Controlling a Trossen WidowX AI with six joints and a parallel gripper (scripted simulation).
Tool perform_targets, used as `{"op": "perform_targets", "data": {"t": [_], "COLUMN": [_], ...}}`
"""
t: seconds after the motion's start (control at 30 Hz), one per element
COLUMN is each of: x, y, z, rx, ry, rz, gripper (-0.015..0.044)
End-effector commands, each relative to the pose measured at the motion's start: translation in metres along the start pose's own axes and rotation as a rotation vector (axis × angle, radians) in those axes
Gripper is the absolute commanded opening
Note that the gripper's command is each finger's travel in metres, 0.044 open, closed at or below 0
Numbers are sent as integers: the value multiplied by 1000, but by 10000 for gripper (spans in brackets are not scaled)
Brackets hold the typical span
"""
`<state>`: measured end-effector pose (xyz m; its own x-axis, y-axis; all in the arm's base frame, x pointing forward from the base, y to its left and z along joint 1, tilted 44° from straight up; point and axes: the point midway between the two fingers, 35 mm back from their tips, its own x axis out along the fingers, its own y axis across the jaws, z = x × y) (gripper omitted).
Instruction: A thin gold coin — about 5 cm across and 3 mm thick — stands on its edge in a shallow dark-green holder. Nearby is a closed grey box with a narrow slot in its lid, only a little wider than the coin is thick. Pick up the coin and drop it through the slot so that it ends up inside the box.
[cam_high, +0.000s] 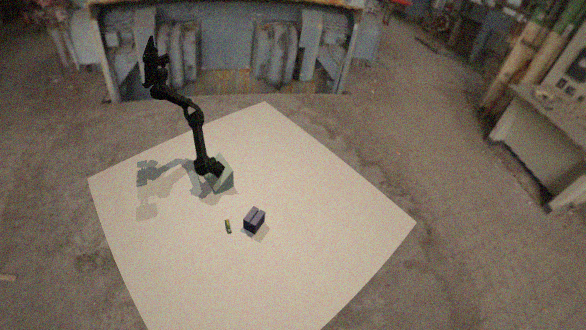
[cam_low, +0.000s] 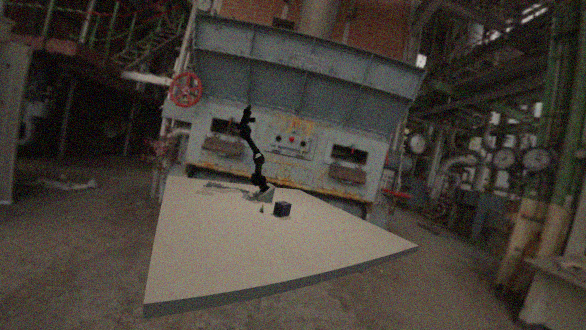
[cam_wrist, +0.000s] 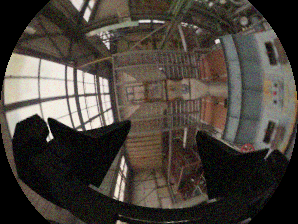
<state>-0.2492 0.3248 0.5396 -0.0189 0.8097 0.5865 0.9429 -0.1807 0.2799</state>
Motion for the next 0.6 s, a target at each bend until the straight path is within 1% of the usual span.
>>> {"op": "perform_targets", "data": {"t": [0.0,0.13,0.27,0.43,0.57], "x": [0,-6,-22,-48,-76], "y": [1,23,70,138,198], "z": [-1,-25,-67,-117,-147], "rx": [5,114,328,593,795], "ry": [3,64,188,385,556], "rz": [1,36,99,165,217], "gripper": [374,269,164,161,161]}}
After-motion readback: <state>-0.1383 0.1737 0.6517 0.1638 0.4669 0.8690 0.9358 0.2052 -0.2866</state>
